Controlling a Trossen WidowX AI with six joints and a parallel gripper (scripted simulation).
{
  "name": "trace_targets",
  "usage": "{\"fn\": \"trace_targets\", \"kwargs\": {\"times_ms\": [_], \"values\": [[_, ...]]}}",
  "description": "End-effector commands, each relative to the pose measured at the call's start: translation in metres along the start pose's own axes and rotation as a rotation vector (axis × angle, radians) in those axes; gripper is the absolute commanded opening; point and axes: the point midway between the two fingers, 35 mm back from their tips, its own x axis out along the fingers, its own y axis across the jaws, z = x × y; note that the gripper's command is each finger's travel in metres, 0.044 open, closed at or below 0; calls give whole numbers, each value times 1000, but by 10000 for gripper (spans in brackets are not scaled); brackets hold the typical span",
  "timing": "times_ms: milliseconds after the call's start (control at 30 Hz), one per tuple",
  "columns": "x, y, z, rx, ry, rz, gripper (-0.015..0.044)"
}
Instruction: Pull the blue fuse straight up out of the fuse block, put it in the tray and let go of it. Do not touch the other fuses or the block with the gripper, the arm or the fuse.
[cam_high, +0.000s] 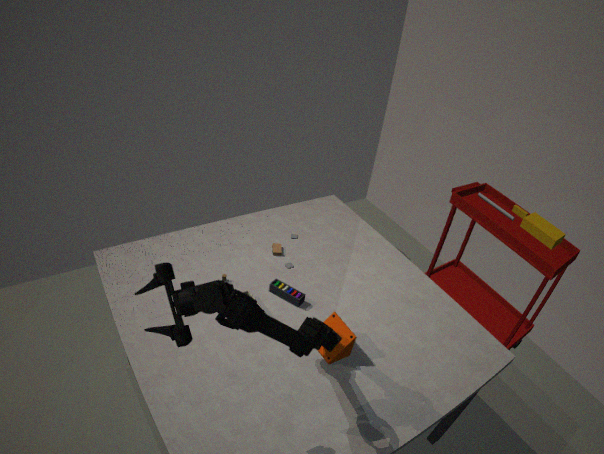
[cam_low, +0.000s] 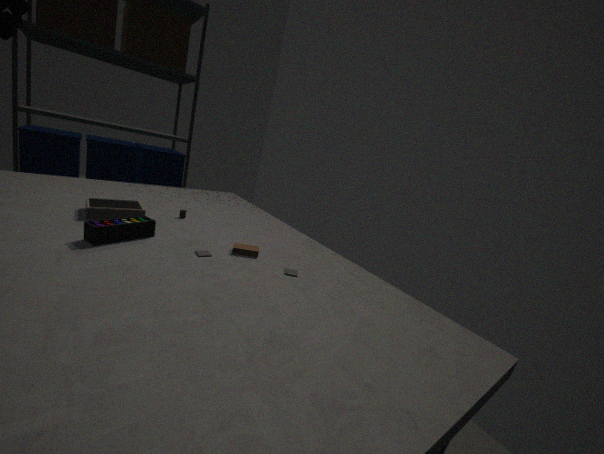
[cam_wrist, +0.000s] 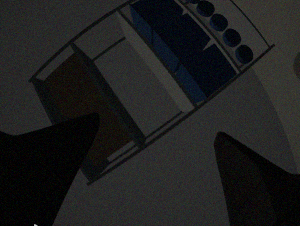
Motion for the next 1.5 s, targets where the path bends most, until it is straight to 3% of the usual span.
{"fn": "trace_targets", "kwargs": {"times_ms": [0,400,667,900,1200,1333,1467], "values": [[1,1,2,14,-6,2,374],[35,89,166,886,-298,275,73],[9,142,295,1518,-390,664,73],[-39,160,407,2115,-361,1088,73],[-129,147,527,2763,-42,1826,73],[-170,129,566,2940,238,2213,73],[-212,104,598,2998,648,2648,73]]}}
